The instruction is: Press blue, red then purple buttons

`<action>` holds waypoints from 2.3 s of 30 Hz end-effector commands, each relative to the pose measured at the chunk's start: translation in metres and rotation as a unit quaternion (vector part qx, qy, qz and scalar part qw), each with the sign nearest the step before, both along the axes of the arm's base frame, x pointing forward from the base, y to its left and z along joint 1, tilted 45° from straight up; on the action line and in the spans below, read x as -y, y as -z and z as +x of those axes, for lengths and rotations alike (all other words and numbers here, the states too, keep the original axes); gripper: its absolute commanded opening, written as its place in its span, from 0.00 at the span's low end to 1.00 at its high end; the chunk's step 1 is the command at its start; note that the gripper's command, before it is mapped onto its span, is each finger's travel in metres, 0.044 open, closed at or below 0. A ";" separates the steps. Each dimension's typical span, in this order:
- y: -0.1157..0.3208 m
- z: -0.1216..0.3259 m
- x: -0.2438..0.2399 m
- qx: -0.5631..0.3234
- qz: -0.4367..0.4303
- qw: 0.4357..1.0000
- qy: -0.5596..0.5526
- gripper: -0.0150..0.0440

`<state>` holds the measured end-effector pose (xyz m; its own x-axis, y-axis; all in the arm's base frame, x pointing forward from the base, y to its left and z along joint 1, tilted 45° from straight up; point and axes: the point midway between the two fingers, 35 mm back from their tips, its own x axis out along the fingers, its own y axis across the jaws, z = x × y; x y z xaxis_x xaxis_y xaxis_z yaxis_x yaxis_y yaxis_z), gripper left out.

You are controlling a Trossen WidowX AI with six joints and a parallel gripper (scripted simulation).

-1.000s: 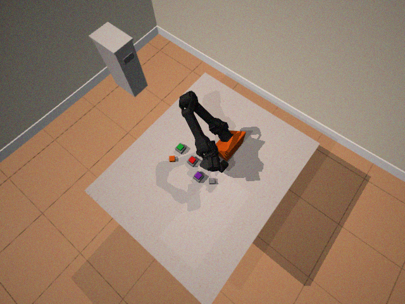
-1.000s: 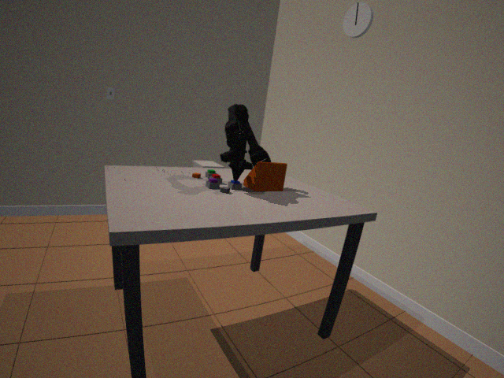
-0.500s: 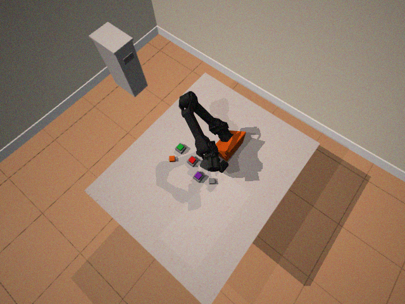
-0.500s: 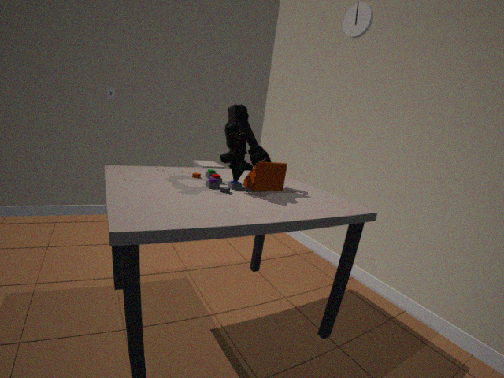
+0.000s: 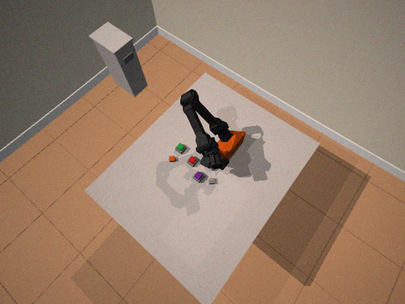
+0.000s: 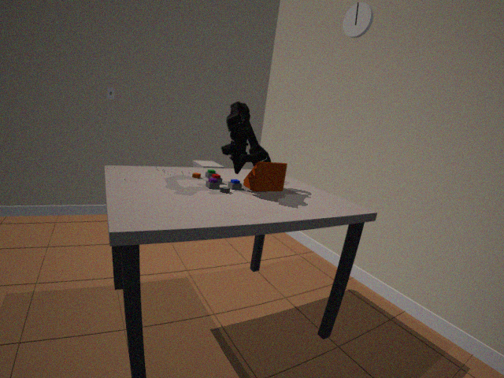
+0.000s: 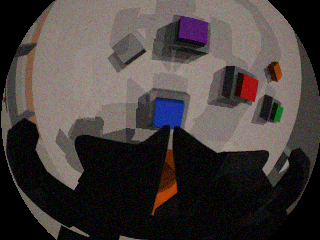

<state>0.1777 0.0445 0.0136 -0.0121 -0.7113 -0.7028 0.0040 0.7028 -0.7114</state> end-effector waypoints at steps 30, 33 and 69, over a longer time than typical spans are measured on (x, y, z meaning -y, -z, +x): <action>-0.081 0.056 0.065 0.007 0.004 1.000 -0.001 0.29; -0.069 0.054 0.078 0.007 0.003 1.000 0.000 0.29; -0.047 0.054 0.101 0.007 0.002 1.000 0.000 0.29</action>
<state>0.2330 -0.0550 0.0609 0.0015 -0.7045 -0.7097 0.0200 0.7096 -0.7043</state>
